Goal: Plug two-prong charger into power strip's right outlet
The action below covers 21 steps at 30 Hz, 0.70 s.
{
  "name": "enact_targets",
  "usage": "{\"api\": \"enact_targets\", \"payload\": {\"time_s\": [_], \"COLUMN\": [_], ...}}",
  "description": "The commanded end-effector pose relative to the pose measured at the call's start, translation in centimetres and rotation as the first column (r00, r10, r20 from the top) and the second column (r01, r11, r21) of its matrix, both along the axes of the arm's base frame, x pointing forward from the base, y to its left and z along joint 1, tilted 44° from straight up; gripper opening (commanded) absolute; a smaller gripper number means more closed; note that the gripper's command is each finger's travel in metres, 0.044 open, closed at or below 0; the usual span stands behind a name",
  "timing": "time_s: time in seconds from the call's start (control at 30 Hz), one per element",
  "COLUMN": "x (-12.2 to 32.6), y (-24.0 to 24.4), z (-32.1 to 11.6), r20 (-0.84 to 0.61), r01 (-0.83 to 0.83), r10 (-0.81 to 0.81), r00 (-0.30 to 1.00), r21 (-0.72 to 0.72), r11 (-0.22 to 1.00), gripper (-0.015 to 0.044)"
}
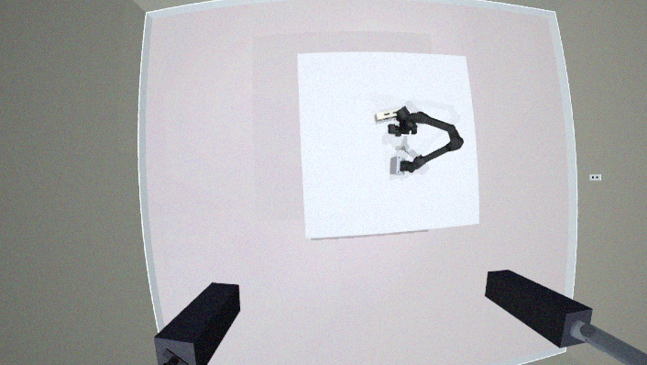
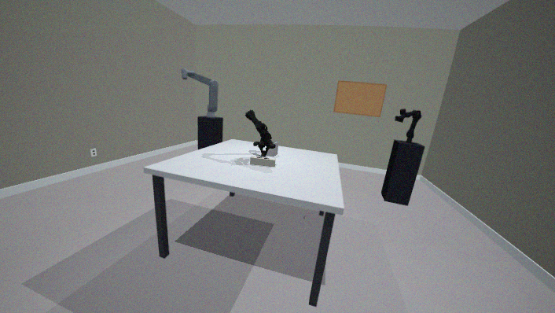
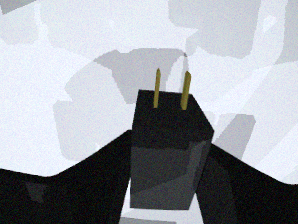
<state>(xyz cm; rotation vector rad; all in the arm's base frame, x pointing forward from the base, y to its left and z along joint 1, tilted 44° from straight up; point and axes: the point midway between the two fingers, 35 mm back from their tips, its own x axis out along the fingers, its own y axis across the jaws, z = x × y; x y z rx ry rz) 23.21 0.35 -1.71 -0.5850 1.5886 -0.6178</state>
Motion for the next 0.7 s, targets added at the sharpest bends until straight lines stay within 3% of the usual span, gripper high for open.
{"api": "enact_targets", "payload": {"time_s": [0.0, 0.67], "x": [0.3, 1.8], "y": [-0.5, -2.2], "z": [-0.2, -1.0], "r20": [-0.023, -0.108], "r01": [-0.023, -0.113], "r10": [0.023, 0.114], "r00": [0.999, 0.988], "r21": [-0.002, 0.007], "r11": [1.0, 0.994], "gripper": [0.0, 0.0]}}
